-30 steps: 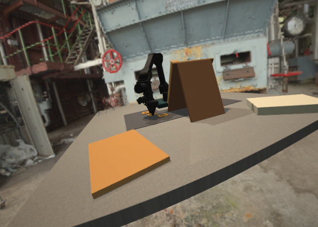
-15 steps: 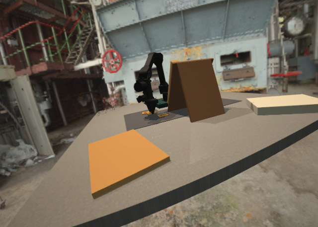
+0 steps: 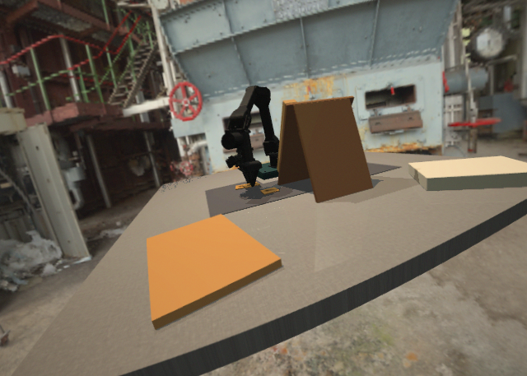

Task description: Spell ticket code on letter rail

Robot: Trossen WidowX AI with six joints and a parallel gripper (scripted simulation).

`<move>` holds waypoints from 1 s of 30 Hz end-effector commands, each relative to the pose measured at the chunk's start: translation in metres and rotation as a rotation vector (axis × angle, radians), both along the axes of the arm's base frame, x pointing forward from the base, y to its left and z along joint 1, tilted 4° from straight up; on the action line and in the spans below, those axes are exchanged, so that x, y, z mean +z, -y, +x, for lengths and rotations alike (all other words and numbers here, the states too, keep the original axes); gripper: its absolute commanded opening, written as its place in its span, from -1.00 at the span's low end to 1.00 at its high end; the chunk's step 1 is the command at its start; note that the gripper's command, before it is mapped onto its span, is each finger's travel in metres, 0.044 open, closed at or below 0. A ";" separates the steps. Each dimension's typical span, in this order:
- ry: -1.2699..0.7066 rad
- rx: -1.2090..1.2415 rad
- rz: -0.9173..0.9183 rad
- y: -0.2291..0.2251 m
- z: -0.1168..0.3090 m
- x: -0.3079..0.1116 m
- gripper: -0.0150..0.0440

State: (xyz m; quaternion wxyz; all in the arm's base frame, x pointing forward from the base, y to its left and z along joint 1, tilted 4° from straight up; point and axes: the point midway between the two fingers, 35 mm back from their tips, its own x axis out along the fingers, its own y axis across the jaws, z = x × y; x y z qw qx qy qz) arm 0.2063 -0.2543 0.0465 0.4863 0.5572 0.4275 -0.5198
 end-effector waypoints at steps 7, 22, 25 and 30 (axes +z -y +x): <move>-0.002 -0.004 0.000 0.000 -0.001 0.007 -0.49; 0.088 0.014 -0.203 0.015 0.029 0.044 -0.49; 0.117 0.015 -0.257 0.018 0.037 0.056 -0.49; 0.167 0.017 -0.342 0.020 0.050 0.077 -0.49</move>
